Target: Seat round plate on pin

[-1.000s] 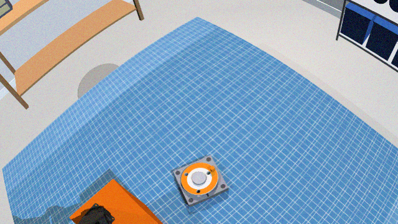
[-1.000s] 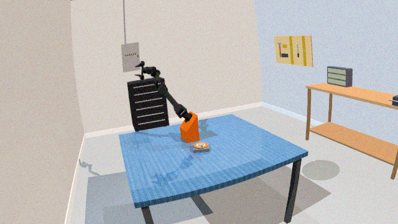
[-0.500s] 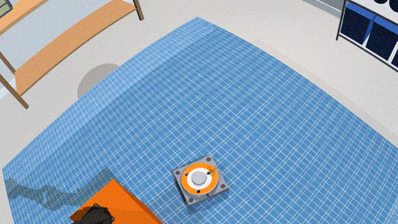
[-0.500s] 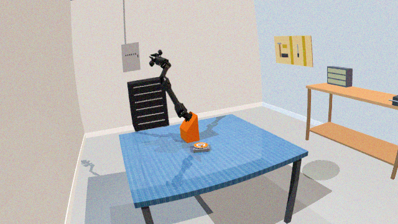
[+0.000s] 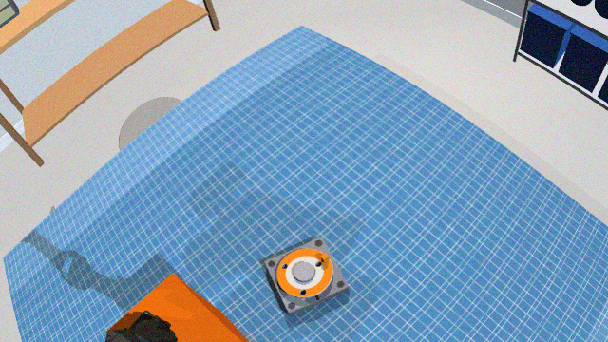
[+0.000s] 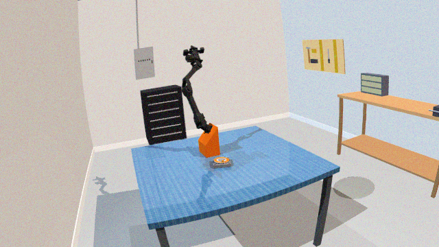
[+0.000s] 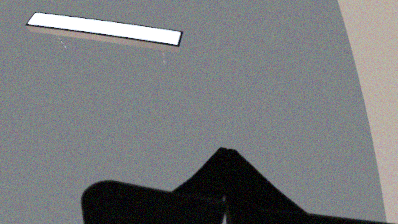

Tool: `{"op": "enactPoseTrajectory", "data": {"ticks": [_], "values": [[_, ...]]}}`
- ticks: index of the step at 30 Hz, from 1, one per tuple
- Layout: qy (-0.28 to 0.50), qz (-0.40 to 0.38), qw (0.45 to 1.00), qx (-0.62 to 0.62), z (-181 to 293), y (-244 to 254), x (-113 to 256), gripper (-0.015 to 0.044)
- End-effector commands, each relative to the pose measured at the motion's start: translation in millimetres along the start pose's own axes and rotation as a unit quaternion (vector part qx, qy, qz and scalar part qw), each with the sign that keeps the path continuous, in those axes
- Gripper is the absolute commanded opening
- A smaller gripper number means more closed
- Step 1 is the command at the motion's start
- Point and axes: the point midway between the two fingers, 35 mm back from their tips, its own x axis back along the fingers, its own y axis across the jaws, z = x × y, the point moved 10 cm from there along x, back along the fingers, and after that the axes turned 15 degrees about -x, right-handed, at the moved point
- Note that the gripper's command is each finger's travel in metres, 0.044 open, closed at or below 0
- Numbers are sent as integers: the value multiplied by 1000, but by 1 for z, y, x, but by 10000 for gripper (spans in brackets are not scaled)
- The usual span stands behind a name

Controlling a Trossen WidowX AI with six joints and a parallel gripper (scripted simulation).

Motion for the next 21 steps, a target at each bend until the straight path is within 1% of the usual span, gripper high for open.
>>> {"op": "enactPoseTrajectory", "data": {"ticks": [1, 3, 5, 10, 11, 13, 18, 19, 21], "values": [[67, -70, 994, -49, 47, 23, 27, 0], [90, -90, 990, -65, 61, 30, 37, 0], [139, -122, 978, -97, 88, 43, 58, 0], [235, -169, 944, -156, 135, 61, 104, 0], [242, -172, 941, -160, 139, 62, 107, 0], [295, -192, 917, -189, 161, 71, 134, 0], [397, -218, 860, -236, 199, 84, 188, 0], [404, -220, 855, -238, 202, 85, 192, 0], [457, -230, 821, -254, 217, 90, 223, 0]]}}
